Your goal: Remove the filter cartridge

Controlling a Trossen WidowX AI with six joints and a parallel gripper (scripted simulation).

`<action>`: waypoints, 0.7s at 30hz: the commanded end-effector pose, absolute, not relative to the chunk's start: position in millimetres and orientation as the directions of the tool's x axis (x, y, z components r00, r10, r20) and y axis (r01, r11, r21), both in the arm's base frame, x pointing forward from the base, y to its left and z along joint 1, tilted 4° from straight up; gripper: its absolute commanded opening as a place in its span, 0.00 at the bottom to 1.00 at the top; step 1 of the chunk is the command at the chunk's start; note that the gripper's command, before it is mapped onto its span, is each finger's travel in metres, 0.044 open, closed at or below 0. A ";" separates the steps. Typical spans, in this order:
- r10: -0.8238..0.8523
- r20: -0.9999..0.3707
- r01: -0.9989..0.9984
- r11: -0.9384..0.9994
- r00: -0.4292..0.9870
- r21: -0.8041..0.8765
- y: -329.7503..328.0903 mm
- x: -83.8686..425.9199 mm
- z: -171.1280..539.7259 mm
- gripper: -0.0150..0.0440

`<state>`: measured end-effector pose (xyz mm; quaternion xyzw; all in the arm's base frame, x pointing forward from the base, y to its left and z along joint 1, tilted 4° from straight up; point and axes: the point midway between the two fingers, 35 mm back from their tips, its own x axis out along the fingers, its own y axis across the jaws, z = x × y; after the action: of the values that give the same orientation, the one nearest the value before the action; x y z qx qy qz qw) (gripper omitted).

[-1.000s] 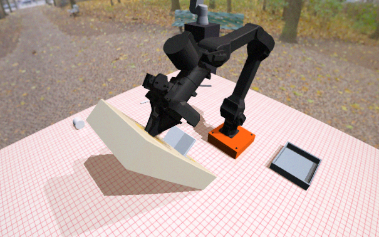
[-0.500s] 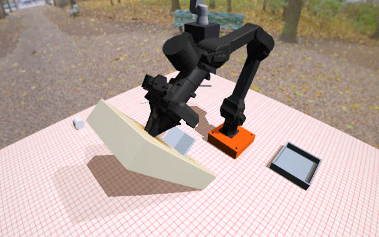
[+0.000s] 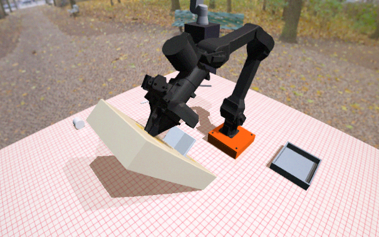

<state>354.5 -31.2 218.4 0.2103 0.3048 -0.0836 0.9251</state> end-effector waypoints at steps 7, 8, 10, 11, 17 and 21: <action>-0.025 -0.601 0.206 0.950 0.799 0.234 -30.6 357.4 215.2 0.25; -0.025 -0.601 0.189 0.959 0.799 0.210 -30.6 357.5 215.1 0.25; -0.025 -0.601 0.152 0.975 0.799 0.160 -30.6 357.8 214.7 0.25; -0.025 -0.601 0.132 0.982 0.798 0.134 -30.6 357.9 214.6 0.25; -0.026 -0.602 0.011 1.000 0.798 -0.028 -30.6 358.3 214.2 0.25; -0.026 -0.602 -0.072 0.988 0.798 -0.138 -30.6 358.4 214.0 0.25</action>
<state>355.4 -30.0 218.1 -0.0300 0.3152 -0.0021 0.9485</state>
